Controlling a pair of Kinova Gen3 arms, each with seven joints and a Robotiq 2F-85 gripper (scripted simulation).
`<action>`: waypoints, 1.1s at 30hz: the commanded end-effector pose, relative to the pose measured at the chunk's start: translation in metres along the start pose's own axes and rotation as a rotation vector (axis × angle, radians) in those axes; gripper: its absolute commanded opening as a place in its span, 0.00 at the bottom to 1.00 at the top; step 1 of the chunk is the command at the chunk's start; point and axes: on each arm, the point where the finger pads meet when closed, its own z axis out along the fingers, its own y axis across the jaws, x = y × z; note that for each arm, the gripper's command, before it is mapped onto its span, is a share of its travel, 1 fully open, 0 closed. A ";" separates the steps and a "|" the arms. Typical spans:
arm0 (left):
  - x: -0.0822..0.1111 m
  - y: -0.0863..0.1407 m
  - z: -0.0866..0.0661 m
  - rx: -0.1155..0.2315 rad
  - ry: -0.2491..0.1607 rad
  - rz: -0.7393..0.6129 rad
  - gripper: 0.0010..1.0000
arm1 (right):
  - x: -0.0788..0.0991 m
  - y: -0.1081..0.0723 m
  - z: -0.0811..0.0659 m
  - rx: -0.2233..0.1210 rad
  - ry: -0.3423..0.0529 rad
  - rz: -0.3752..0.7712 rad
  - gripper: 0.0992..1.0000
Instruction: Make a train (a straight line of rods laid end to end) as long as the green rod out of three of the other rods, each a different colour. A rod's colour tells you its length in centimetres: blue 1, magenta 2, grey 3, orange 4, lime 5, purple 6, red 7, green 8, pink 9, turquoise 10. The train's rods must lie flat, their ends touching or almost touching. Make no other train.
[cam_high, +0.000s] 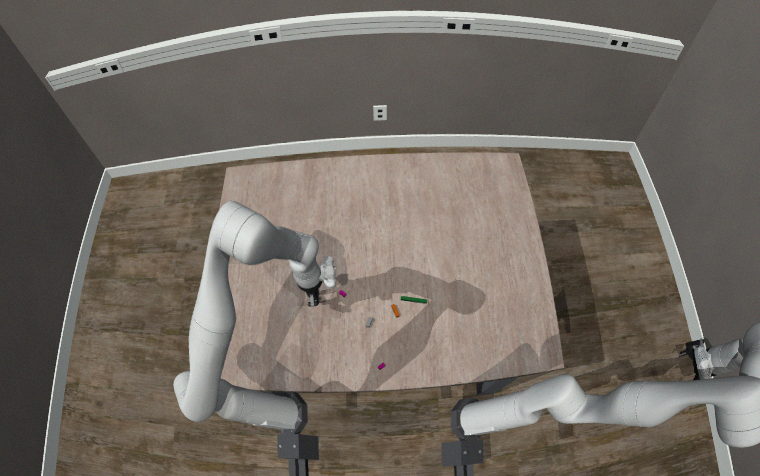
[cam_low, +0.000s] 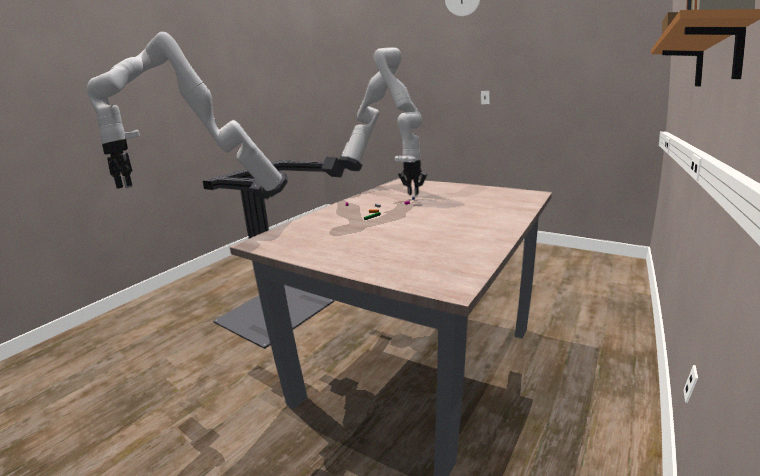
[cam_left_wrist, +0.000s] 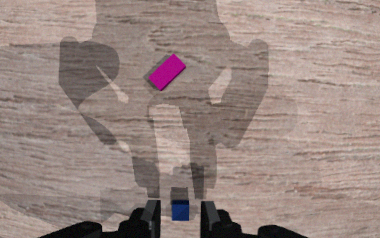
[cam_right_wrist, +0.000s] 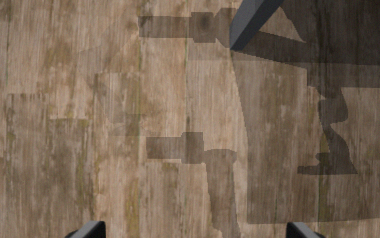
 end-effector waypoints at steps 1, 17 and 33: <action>0.000 -0.001 -0.001 0.001 0.001 0.000 0.32 | 0.000 0.000 -0.001 -0.001 -0.001 0.000 1.00; 0.000 -0.001 0.007 0.001 0.001 0.000 0.32 | 0.000 0.000 -0.001 -0.001 -0.001 0.000 1.00; 0.000 -0.001 0.014 0.001 0.001 0.000 0.32 | 0.000 0.000 -0.001 -0.001 -0.001 0.000 1.00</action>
